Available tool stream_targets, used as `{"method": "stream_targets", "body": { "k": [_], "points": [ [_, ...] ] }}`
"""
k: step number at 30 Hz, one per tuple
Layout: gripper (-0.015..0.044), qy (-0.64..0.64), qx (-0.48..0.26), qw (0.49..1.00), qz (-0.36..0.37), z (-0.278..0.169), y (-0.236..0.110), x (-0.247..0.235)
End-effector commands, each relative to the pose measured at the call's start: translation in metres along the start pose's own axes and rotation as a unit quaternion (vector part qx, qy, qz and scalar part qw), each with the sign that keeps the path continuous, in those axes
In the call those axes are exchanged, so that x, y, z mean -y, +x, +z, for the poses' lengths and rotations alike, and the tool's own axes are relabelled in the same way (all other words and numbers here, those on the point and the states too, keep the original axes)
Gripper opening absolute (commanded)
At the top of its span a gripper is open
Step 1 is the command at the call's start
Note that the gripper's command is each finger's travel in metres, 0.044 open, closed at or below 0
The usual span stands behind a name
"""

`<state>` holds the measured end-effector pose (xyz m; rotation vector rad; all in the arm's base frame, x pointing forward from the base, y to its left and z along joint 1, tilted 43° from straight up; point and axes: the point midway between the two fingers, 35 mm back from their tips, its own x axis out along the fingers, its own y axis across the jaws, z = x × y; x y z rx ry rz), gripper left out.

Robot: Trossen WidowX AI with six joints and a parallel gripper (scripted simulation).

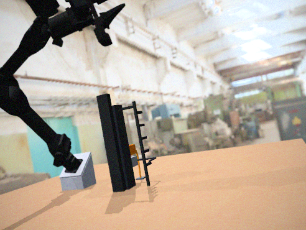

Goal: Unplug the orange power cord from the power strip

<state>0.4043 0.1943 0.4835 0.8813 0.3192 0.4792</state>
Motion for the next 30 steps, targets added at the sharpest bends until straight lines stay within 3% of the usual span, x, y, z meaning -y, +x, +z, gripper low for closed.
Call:
{"method": "stream_targets", "body": {
  "k": [1, 8, 14, 19, 27, 30],
  "points": [
    [0.0160, -0.073, -0.053, 0.993, -0.073, -0.043, 0.026, 0.043],
    [0.0160, -0.220, -0.177, 0.941, -0.185, -0.128, 0.049, 0.123],
    [0.0160, -0.361, -0.311, 0.843, -0.251, -0.202, 0.042, 0.190],
    [0.0160, -0.483, -0.446, 0.703, -0.270, -0.262, 0.013, 0.245],
    [0.0160, -0.609, -0.626, 0.429, -0.232, -0.319, -0.051, 0.309],
    [0.0160, -0.629, -0.692, 0.289, -0.204, -0.325, -0.085, 0.334]
  ]
}}
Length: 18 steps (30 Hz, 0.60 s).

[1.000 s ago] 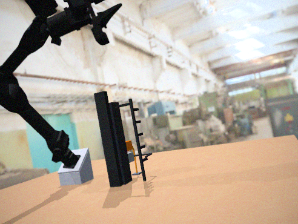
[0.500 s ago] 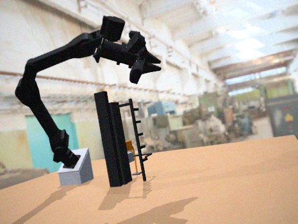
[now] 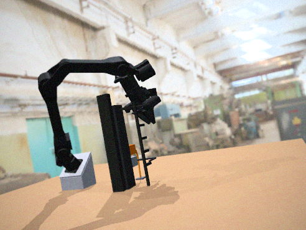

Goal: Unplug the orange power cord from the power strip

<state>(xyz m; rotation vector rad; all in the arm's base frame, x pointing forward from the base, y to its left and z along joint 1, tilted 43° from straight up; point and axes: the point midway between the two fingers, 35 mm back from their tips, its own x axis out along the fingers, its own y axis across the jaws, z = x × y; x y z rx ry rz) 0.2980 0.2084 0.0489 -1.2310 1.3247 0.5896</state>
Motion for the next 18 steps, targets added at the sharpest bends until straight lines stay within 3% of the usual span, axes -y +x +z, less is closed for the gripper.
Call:
{"method": "stream_targets", "body": {
  "k": [1, 5, 18],
  "points": [
    [0.0160, -0.172, -0.123, 0.977, 0.011, -0.041, 0.027, -0.027],
    [0.0160, -0.297, -0.208, 0.931, 0.032, -0.071, 0.038, -0.040],
    [0.0160, -0.302, -0.212, 0.929, 0.033, -0.072, 0.038, -0.040]
  ]
}}
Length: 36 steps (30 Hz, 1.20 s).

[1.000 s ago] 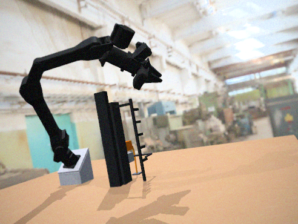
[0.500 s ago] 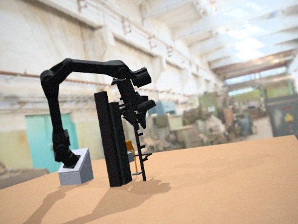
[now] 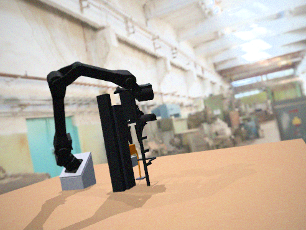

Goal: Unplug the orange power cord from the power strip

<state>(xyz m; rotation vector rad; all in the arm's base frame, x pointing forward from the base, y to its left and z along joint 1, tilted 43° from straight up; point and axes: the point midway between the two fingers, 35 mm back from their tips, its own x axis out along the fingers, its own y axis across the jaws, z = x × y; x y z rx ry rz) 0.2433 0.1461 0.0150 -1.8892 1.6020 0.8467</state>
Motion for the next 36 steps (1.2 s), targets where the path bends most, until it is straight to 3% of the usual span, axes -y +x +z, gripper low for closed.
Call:
{"method": "stream_targets", "body": {
  "k": [1, 36],
  "points": [
    [0.0160, -0.006, -0.004, 1.000, 0.001, -0.002, 0.001, 0.000],
    [0.0160, -0.006, -0.006, 1.000, 0.001, -0.041, 0.006, -0.001]
  ]
}}
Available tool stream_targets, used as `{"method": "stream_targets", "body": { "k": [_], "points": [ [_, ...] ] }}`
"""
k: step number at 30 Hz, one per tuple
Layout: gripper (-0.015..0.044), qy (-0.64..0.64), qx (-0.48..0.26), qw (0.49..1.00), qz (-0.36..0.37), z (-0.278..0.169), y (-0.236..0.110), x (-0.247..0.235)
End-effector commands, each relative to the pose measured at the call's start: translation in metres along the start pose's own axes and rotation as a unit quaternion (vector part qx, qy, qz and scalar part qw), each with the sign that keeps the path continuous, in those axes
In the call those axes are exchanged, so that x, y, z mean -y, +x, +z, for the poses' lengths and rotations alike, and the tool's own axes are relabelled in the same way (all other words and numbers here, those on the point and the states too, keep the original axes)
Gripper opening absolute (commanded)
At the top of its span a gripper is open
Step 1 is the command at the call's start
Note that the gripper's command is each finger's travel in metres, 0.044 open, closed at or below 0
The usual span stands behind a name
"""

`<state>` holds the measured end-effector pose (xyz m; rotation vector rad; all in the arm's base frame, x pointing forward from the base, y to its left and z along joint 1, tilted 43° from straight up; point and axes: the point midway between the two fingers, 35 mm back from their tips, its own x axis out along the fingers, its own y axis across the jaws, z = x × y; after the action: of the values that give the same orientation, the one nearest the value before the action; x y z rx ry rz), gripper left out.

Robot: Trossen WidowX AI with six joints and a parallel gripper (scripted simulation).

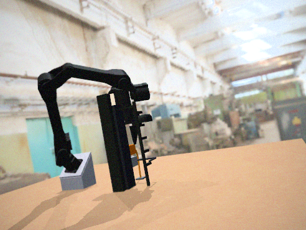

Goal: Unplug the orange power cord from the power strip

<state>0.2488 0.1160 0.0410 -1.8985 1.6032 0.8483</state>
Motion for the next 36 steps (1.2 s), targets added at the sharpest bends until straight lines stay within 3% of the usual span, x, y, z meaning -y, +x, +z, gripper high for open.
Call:
{"method": "stream_targets", "body": {
  "k": [1, 10, 14, 22, 36],
  "points": [
    [0.0160, -0.003, -0.003, 1.000, 0.001, -0.001, 0.006, -0.001],
    [0.0160, -0.003, -0.003, 1.000, 0.001, -0.001, 0.012, -0.001],
    [0.0055, 0.000, -0.001, 1.000, 0.001, -0.001, 0.009, 0.000],
    [0.0002, 0.000, -0.001, 1.000, 0.001, -0.001, 0.009, 0.000],
    [0.0000, -0.001, 0.000, 1.000, 0.001, 0.018, 0.008, 0.001]
  ]
}}
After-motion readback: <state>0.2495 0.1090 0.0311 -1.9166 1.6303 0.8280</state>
